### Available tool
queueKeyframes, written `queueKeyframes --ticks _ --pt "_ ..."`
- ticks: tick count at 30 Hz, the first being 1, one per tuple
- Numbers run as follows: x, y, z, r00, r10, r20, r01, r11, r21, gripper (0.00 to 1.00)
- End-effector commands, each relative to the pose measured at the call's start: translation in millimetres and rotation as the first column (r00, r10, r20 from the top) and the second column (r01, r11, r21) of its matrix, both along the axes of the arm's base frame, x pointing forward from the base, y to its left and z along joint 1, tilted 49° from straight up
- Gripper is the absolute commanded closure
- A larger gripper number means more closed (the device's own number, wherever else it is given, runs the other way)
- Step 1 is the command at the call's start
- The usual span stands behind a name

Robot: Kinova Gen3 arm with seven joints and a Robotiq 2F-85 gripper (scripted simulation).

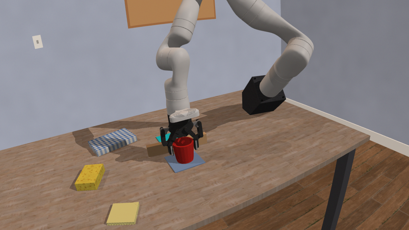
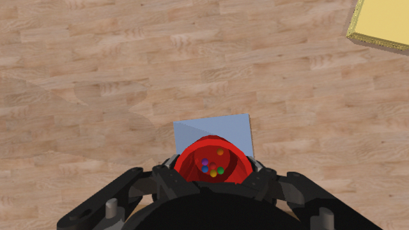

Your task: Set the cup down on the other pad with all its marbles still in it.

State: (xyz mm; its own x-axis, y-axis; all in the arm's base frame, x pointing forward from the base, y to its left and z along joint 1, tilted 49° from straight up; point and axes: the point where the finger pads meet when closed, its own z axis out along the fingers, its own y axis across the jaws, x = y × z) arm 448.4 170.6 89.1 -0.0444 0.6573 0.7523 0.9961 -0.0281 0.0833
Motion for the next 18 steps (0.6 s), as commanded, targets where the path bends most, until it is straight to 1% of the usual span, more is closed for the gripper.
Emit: queueKeyframes --ticks 1,18 --pt "0.5 -0.6 0.3 1.000 -0.001 0.001 0.001 1.000 0.000 0.10" --pt "0.5 -0.6 0.3 1.000 -0.001 0.001 0.001 1.000 0.000 0.14"
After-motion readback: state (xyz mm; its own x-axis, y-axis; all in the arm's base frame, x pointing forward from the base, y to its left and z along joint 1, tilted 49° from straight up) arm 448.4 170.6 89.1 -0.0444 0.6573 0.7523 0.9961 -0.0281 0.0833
